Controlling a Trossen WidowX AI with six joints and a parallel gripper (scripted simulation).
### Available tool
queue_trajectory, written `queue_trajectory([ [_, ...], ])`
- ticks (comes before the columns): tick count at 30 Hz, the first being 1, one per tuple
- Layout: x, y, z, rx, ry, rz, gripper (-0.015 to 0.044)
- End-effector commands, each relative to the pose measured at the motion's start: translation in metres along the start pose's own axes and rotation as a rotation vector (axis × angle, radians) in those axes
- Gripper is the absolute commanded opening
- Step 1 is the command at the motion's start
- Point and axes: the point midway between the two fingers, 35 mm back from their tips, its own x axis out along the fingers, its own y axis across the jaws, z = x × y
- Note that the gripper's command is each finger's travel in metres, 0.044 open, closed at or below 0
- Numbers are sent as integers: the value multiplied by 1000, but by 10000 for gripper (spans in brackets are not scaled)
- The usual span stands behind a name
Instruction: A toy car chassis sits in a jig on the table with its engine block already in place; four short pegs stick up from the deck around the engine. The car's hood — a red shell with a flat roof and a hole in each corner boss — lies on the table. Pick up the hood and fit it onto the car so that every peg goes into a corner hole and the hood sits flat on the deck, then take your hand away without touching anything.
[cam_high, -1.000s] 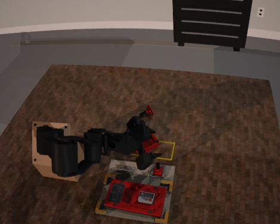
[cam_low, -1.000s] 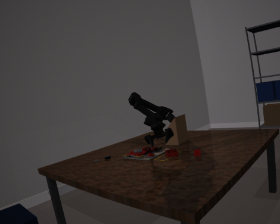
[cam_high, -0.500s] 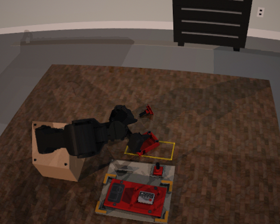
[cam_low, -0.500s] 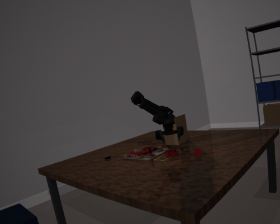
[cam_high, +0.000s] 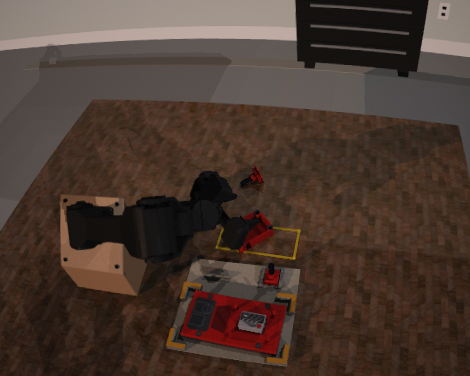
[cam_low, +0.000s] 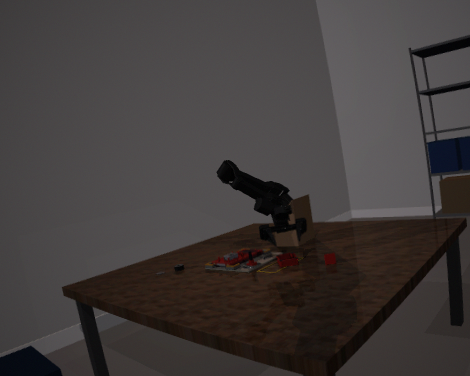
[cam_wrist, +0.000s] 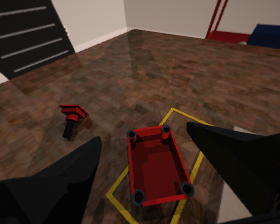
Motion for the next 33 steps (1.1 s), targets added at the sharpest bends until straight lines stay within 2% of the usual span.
queue_trajectory([
  [1, 3, -1, -2, -1, -4, 1, 440],
  [33, 16, -8, -28, -2, -7, -3, 440],
])
